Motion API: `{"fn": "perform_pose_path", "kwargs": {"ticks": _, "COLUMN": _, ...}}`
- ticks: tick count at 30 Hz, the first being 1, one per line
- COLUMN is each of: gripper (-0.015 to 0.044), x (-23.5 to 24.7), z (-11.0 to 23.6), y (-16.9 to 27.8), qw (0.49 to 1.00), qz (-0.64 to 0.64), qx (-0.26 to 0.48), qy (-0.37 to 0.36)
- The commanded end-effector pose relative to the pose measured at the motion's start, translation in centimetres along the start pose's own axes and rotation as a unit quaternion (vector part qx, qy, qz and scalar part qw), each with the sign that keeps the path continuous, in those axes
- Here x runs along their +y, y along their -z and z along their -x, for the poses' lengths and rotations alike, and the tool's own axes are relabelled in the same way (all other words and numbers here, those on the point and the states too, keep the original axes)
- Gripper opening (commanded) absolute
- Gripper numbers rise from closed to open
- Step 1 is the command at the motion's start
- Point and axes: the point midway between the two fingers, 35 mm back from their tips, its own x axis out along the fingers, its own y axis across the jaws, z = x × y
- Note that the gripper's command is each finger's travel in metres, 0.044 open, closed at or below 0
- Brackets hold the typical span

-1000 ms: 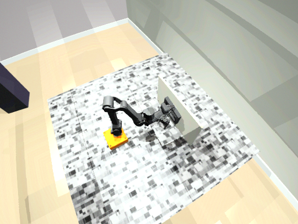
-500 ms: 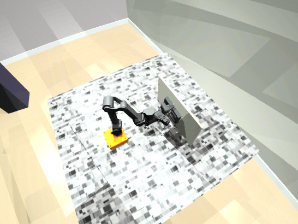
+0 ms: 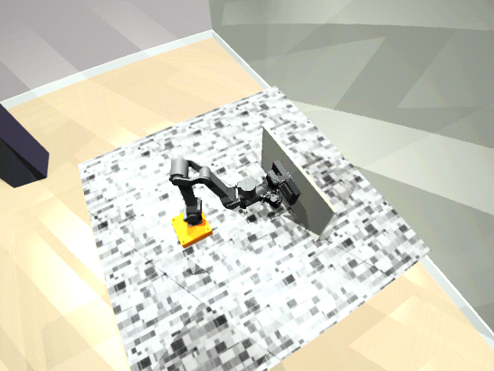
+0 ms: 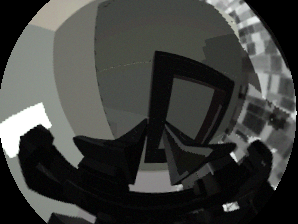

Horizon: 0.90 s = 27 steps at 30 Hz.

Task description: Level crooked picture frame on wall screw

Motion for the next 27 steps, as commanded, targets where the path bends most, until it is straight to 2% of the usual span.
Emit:
{"fn": "perform_pose_path", "kwargs": {"ticks": 1, "gripper": 0.005, "x": 0.19, "z": -0.05, "y": -0.05, "qw": 1.0, "qz": -0.001, "qx": -0.001, "qy": -0.003}}
{"fn": "perform_pose_path", "kwargs": {"ticks": 5, "gripper": 0.0, "x": 0.19, "z": -0.05, "y": -0.05, "qw": 1.0, "qz": -0.001, "qx": -0.001, "qy": -0.003}}
{"fn": "perform_pose_path", "kwargs": {"ticks": 27, "gripper": 0.0, "x": 0.4, "z": 0.0, "y": 0.0, "qw": 1.0, "qz": -0.001, "qx": -0.001, "qy": -0.002}}
